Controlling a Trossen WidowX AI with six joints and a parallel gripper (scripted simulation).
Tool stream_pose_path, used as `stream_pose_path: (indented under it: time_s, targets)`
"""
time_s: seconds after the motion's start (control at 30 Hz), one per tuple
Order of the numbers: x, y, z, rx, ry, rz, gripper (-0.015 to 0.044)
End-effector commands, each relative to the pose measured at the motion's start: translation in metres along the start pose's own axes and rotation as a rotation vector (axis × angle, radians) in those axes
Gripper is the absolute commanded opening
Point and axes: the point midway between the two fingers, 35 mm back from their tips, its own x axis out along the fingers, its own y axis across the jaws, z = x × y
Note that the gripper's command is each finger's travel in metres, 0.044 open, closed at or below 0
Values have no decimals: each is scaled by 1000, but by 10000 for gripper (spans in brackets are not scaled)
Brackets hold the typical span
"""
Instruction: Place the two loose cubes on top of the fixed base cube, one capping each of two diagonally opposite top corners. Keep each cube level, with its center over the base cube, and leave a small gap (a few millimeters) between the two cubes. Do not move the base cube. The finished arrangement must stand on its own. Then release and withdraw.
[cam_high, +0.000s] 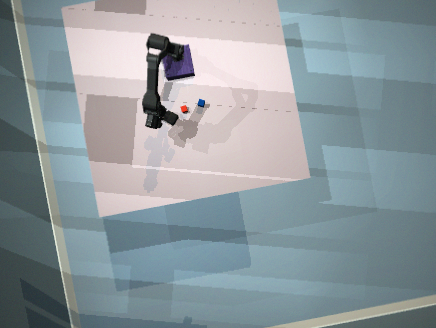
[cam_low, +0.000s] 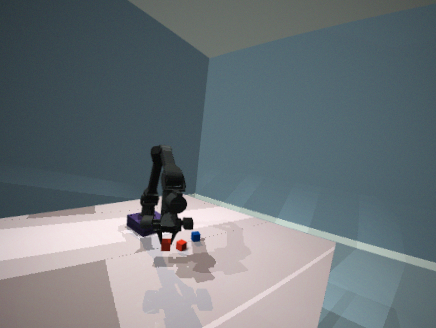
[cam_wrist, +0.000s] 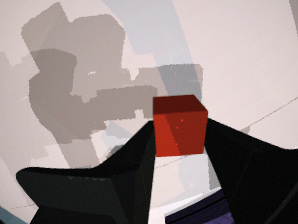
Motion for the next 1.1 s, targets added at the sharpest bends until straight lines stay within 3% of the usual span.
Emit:
stream_pose_path:
  time_s: [0.0,0.43,1.07]
  targets:
    - [-14,0,0,-3,-9,0,105]
    - [-53,-1,-5,-3,-9,0,105]
    - [-44,37,-35,76,4,-4,105]
